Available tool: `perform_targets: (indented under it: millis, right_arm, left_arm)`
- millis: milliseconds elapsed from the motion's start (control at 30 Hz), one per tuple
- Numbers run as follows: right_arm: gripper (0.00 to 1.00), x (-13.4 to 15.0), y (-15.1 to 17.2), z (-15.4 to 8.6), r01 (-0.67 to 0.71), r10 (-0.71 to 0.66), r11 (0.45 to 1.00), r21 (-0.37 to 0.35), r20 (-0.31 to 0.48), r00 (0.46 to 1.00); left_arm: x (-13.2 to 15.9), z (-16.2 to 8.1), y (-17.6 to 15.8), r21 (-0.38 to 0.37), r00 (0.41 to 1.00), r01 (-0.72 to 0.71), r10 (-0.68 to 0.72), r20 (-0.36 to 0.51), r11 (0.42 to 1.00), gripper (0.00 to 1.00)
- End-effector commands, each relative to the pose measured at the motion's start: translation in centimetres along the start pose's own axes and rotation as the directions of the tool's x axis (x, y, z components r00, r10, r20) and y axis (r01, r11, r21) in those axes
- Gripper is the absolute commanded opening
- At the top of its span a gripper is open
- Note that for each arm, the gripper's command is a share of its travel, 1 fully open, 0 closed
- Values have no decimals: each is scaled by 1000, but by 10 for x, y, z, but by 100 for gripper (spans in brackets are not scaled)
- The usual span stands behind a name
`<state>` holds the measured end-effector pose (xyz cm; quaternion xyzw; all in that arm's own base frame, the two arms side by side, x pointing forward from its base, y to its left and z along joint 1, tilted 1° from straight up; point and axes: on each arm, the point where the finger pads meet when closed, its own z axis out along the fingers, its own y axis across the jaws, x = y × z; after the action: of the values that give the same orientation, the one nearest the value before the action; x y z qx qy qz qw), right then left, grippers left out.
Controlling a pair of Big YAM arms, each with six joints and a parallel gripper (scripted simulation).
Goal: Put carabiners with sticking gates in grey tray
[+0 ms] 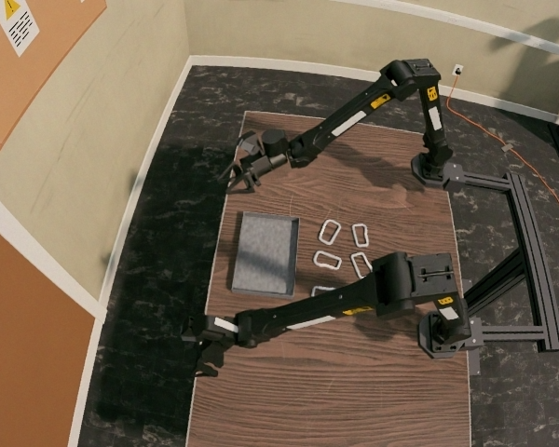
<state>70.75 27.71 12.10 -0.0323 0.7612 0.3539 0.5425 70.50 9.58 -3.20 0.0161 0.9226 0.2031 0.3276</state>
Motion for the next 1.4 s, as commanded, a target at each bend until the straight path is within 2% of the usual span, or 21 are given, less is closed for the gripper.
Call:
perform_targets:
  millis: [0, 33, 133, 233, 333, 433, 500, 633, 800, 1000, 1067, 1200, 1300, 1367]
  right_arm:
    - [100, -8, 10, -3, 16, -16, 1000, -8, 6, 1000]
    - [100, -2, 17, -7, 20, -20, 1000, -11, -10, 1000]
    - [100, 0, 33, -14, 44, -44, 999, -15, -26, 999]
    - [100, 5, 66, -30, 76, -78, 997, -29, -54, 995]
    - [100, 17, 119, -63, 126, -131, 991, -56, -101, 986]
    - [100, 32, 163, -100, 175, -186, 981, -85, -143, 972]
    - [100, 32, 163, -100, 175, -186, 981, -85, -143, 972]
    - [100, 59, 215, -164, 248, -272, 959, -136, -200, 941]
    - [100, 96, 253, -243, 328, -373, 923, -203, -253, 893]
    - [100, 152, 266, -344, 429, -512, 851, -303, -298, 806]
    - [100, 152, 266, -344, 429, -512, 851, -303, -298, 806]
    - [100, 186, 258, -395, 475, -583, 803, -359, -311, 751]
    - [100, 211, 247, -428, 505, -631, 765, -398, -314, 709]
    - [100, 223, 240, -442, 518, -653, 747, -417, -314, 689]
  left_arm:
    - [-5, -6, -2, 2, 1000, 21, -21, 9, 1000, 89]
    - [-1, -12, -8, 12, 999, 33, -33, 1, 999, 79]
    - [5, -25, -28, 43, 992, 125, -124, -15, 991, 79]
    - [26, -46, -69, 99, 976, 216, -211, -59, 971, 79]
    - [66, -84, -131, 170, 942, 323, -298, -154, 931, 79]
    - [107, -120, -177, 203, 899, 411, -358, -253, 889, 79]
    - [107, -120, -177, 203, 899, 411, -358, -253, 889, 79]
    - [170, -172, -224, 201, 821, 515, -413, -393, 833, 79]
    - [244, -229, -254, 144, 718, 598, -448, -533, 789, 79]
    - [336, -294, -262, 5, 571, 655, -491, -658, 755, 79]
    - [336, -294, -262, 5, 571, 655, -491, -658, 755, 79]
    - [378, -317, -258, -54, 524, 659, -509, -683, 751, 79]
    - [410, -325, -251, -96, 510, 636, -510, -693, 765, 79]
    - [418, -329, -248, -100, 512, 626, -504, -695, 774, 79]
